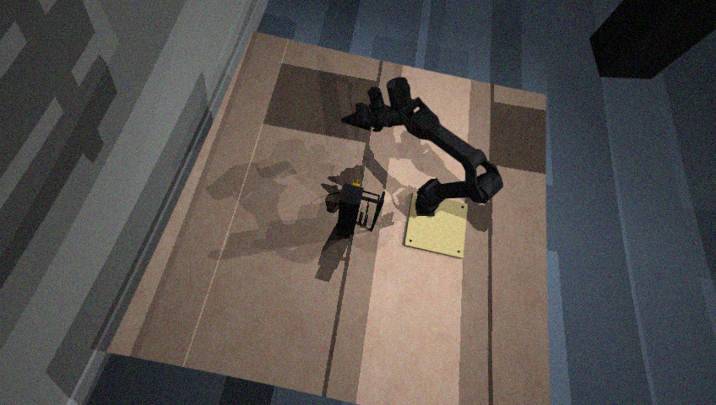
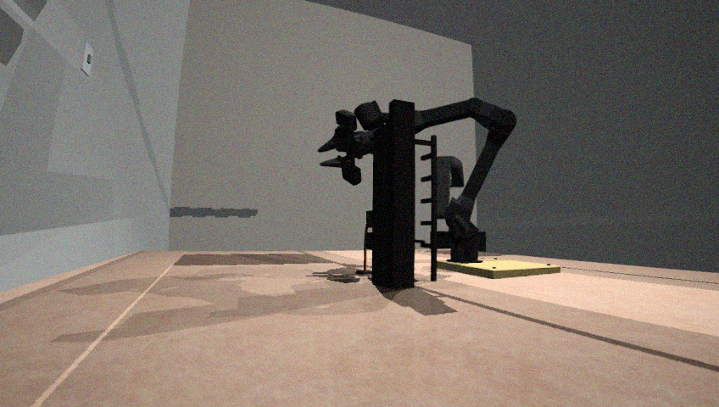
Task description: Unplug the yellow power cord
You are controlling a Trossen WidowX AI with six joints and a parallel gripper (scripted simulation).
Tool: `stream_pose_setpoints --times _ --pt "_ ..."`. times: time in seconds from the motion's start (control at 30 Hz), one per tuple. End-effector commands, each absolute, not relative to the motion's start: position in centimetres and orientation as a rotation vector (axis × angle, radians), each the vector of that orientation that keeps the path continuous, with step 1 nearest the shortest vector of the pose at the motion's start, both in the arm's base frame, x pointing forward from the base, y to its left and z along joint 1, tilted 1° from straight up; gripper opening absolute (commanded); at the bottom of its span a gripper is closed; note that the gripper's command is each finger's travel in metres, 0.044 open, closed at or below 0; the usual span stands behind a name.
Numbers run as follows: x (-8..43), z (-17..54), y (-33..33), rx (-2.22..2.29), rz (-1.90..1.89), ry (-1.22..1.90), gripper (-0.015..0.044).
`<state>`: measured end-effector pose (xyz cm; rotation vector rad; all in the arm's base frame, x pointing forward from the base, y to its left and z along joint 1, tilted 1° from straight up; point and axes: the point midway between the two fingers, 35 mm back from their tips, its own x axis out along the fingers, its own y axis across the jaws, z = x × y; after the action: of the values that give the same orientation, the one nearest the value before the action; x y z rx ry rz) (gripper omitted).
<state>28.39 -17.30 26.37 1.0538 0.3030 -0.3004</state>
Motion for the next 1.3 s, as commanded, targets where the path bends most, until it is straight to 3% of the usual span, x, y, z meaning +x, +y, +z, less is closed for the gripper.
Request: stream_pose_setpoints --times 0.0,0.47,1.27 --pt "30.1 20.1 -12.7 1.433 -0.629 0.679 0.0160" --pt "25.6 15.3 -5.5 1.375 -1.355 1.088 0.0160" --pt "25.8 15.3 -4.8 1.373 -1.359 1.090 0.0160"
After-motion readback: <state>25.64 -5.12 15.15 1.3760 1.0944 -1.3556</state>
